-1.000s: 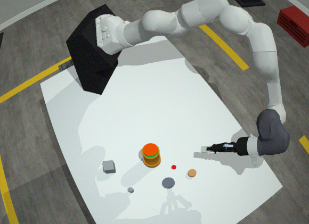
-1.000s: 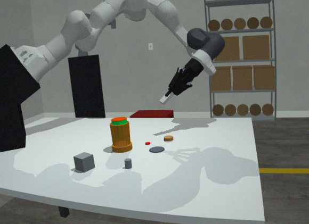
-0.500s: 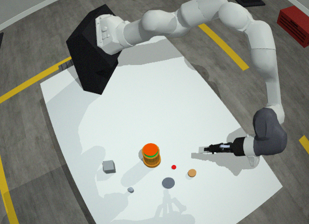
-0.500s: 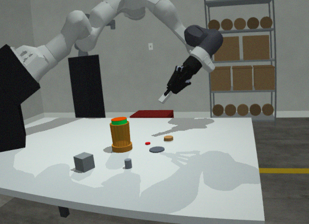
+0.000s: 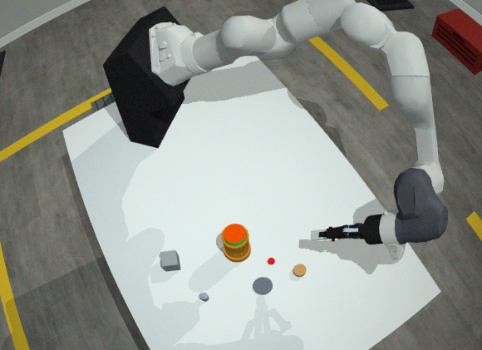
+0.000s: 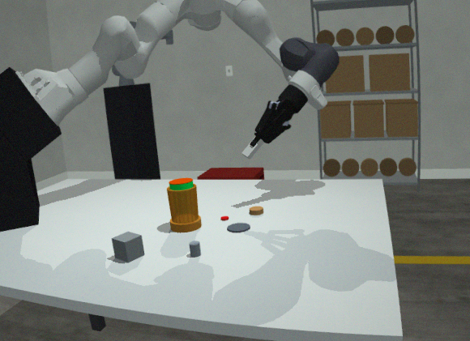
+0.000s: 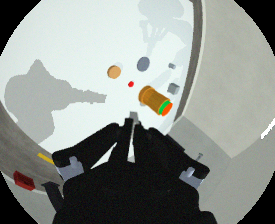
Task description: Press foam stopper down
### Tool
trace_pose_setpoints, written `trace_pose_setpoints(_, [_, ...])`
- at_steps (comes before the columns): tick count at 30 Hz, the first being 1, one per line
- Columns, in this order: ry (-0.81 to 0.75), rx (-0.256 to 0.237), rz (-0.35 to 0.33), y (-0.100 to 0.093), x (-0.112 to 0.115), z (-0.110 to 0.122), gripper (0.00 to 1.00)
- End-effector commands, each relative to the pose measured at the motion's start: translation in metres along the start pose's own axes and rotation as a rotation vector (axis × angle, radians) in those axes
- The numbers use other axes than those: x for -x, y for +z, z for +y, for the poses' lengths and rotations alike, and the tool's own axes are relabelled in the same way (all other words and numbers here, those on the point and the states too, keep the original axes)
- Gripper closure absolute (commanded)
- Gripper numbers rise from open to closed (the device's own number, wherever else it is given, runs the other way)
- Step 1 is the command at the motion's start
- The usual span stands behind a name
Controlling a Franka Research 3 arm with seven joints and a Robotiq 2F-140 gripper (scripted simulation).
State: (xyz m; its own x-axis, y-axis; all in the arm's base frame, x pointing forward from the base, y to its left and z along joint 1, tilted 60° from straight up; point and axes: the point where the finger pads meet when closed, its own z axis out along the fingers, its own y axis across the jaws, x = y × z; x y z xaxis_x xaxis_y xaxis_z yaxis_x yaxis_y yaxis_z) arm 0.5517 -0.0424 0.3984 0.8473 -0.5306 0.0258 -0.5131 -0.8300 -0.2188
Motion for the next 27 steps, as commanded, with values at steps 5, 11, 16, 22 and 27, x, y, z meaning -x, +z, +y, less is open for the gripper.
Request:
trace_pose_setpoints(5, [-0.020,-0.004,0.003,0.000,-0.001,-0.001,1.00])
trace_pose_setpoints(11, [-0.077,-0.069,0.020,0.001,-0.006,0.011,1.00])
trace_pose_setpoints(16, [-0.077,-0.069,0.020,0.001,-0.006,0.011,1.00])
trace_pose_setpoints(22, [-0.077,-0.069,0.020,0.001,-0.006,0.011,1.00])
trace_pose_setpoints(27, [-0.077,-0.069,0.020,0.001,-0.006,0.011,1.00])
